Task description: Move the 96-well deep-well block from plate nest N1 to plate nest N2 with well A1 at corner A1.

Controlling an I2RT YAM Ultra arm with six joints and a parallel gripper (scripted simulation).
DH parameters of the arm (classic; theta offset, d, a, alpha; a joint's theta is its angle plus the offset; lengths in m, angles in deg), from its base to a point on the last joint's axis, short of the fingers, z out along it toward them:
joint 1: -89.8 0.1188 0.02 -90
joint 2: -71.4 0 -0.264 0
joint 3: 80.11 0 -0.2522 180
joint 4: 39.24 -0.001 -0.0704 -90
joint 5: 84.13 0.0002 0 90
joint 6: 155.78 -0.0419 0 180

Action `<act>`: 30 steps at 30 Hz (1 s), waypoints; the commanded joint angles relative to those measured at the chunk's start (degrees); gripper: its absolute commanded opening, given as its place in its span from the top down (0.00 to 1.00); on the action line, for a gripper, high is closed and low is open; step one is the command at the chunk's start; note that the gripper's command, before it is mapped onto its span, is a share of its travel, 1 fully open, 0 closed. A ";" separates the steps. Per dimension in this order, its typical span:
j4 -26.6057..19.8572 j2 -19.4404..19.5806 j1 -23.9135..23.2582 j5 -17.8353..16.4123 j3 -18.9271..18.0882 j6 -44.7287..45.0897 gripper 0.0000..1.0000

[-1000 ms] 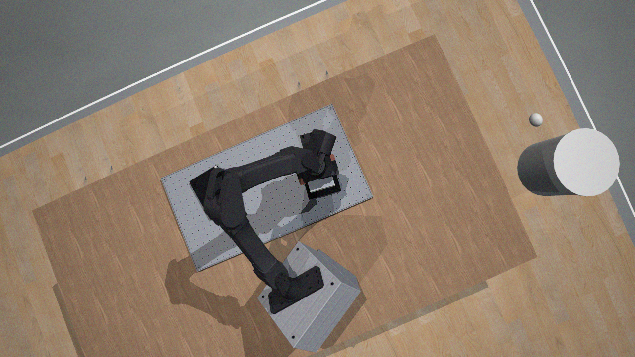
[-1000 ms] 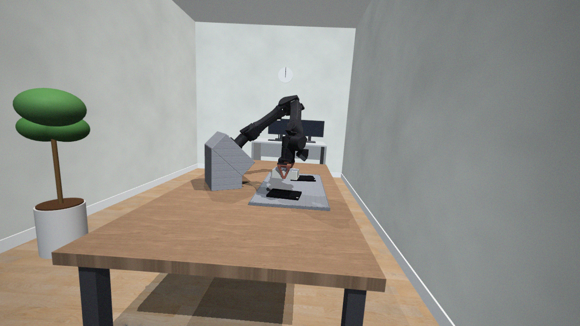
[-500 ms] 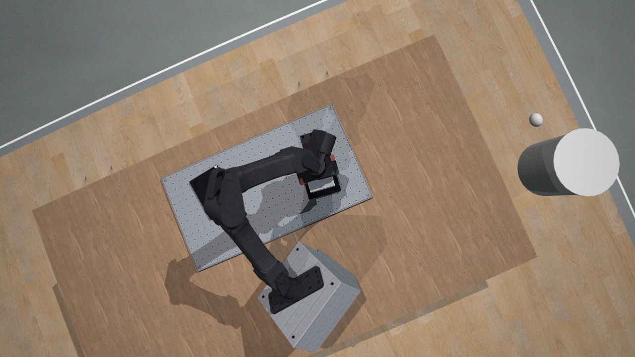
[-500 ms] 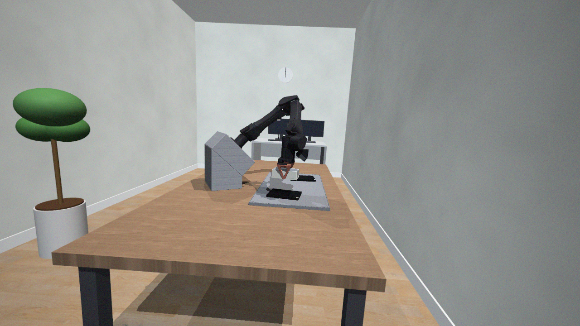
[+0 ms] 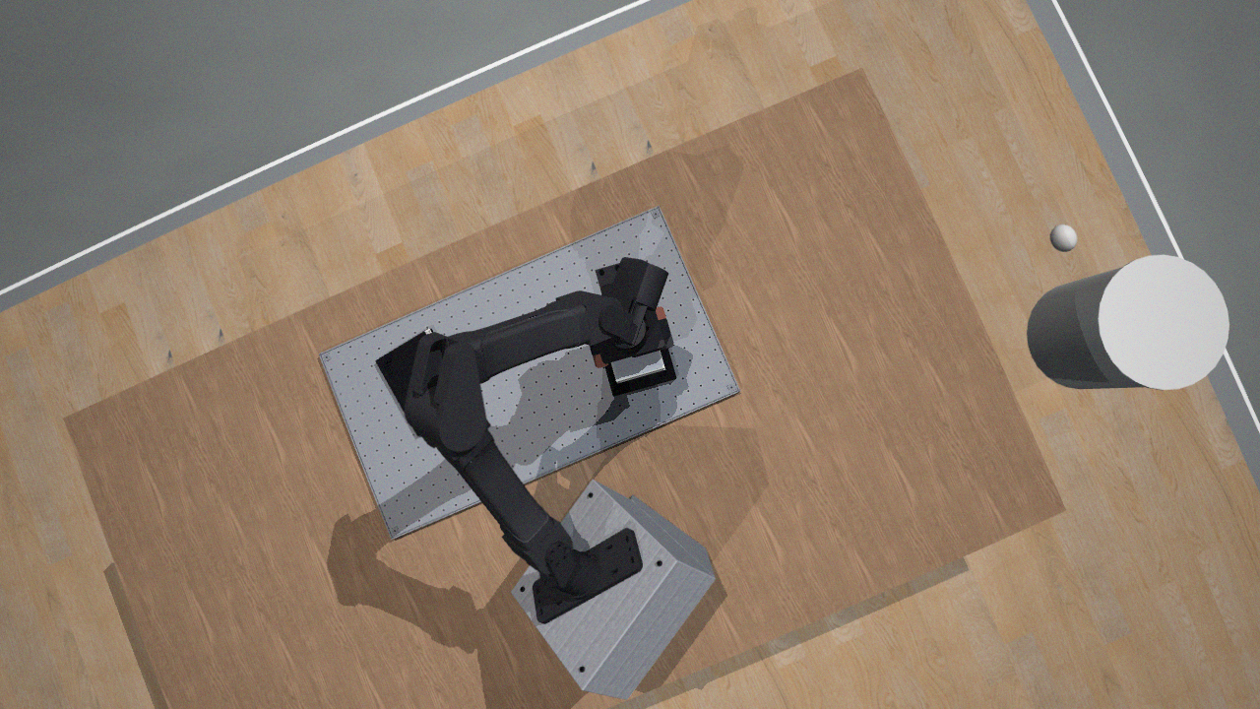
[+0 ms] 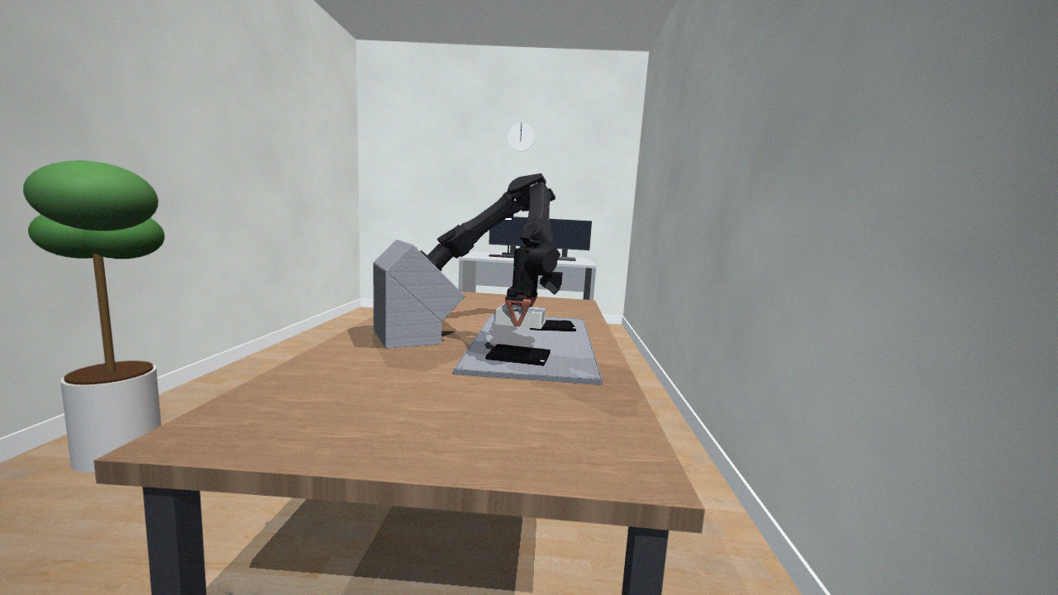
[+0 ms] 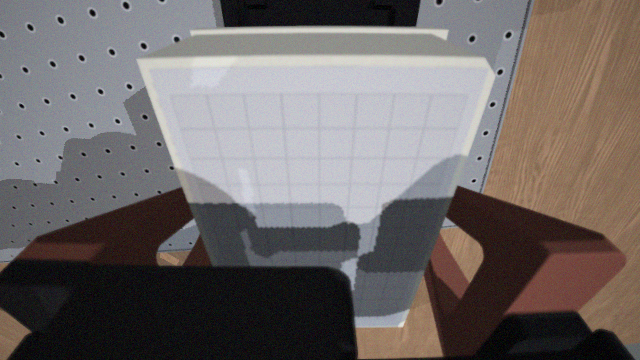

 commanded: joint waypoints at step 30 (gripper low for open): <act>5.06 1.60 1.29 0.13 1.00 -2.95 1.00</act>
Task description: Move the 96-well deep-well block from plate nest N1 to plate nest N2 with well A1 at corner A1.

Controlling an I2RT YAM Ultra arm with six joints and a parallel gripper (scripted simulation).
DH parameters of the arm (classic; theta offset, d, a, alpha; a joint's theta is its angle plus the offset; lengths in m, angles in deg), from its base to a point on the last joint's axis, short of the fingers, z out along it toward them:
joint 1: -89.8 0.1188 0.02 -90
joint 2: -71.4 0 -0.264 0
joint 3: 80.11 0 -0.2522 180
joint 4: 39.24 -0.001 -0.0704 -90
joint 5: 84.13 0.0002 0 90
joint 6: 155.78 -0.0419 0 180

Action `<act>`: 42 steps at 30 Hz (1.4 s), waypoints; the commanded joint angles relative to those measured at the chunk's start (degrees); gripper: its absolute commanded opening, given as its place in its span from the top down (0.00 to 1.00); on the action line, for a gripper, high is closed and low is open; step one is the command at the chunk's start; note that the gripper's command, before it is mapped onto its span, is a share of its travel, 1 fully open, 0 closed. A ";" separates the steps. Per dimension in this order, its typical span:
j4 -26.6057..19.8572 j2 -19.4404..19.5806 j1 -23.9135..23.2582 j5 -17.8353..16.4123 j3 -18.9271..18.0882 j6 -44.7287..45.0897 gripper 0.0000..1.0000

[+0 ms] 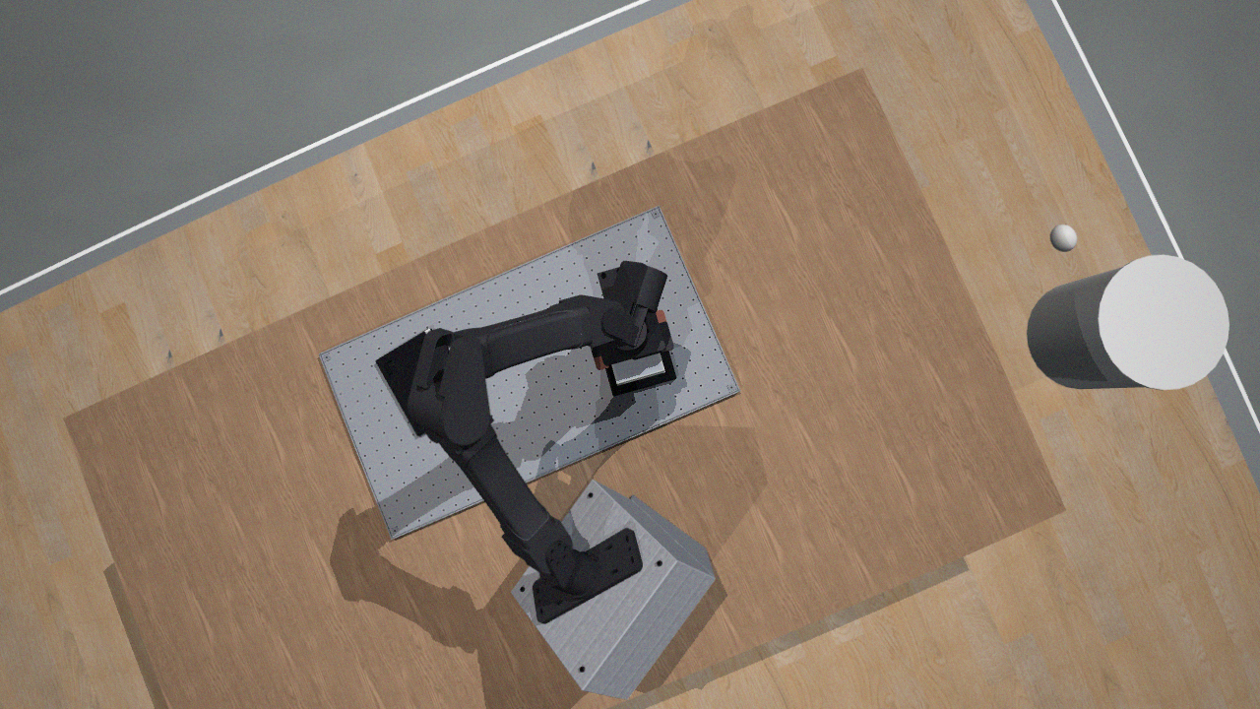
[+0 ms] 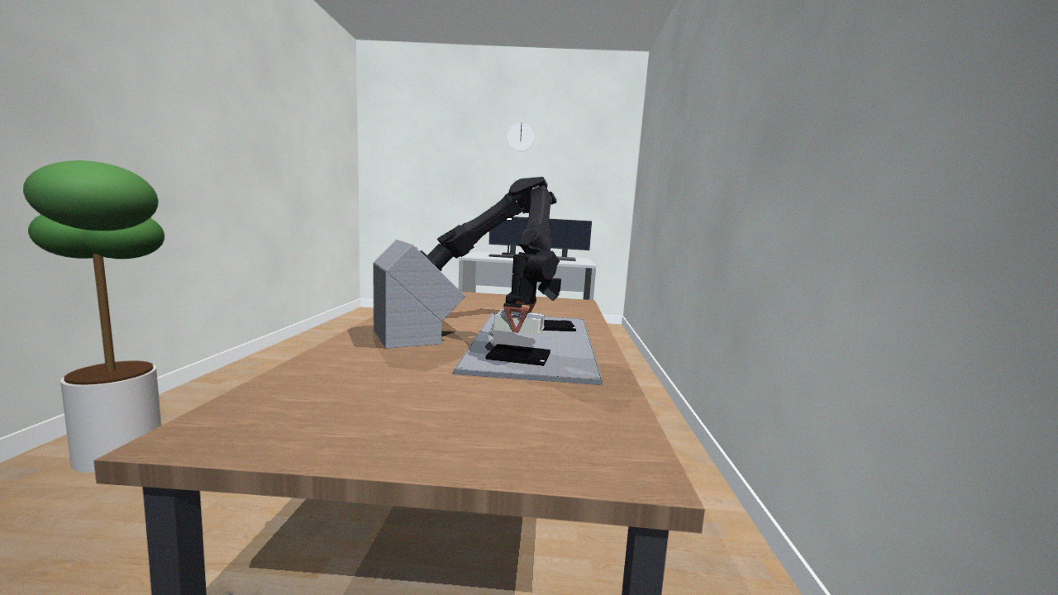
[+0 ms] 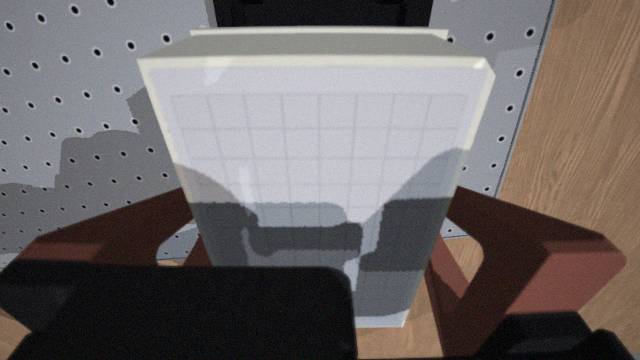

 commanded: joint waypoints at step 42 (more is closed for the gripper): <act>14.19 6.49 5.60 1.63 0.89 -8.66 1.00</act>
